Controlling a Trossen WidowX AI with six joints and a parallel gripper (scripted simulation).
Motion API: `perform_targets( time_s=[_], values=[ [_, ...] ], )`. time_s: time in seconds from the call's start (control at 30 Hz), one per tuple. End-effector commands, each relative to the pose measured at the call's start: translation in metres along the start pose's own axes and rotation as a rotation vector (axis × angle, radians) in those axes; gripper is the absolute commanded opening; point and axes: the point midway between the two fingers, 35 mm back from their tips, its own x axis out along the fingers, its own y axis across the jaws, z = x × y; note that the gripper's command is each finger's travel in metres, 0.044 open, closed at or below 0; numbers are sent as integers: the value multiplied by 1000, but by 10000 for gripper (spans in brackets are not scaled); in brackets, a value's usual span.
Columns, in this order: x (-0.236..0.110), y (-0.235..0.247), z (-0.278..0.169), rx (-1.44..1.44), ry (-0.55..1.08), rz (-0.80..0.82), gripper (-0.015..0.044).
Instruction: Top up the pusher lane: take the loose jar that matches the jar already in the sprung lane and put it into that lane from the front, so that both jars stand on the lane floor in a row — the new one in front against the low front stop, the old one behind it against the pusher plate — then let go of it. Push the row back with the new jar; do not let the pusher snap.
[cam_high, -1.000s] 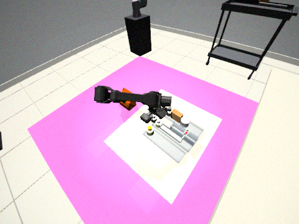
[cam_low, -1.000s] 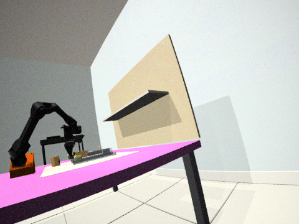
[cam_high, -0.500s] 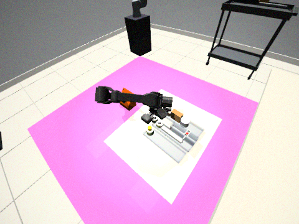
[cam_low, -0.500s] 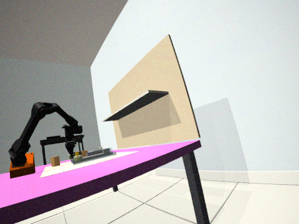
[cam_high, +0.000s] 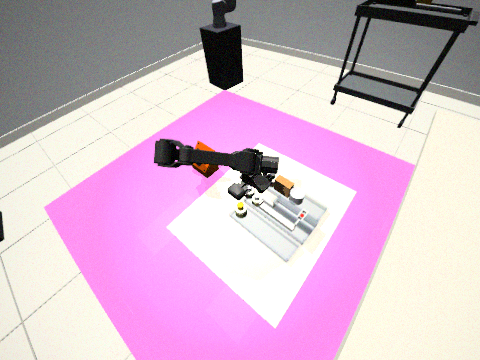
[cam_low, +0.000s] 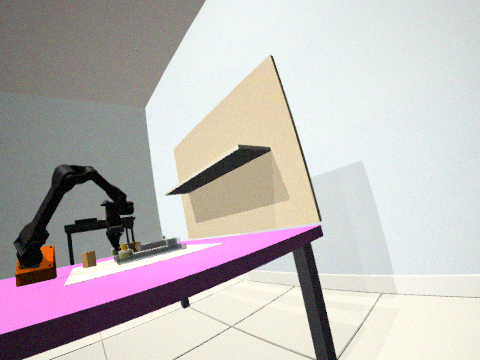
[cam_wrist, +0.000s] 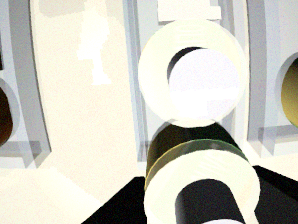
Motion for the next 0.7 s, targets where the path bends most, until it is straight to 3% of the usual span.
perform_targets(
  time_s=[0.0,0.67],
  values=[
    [-3,0,10,9,-24,-1,0],
    [-5,-1,18,9,-24,-1,0]
  ],
)
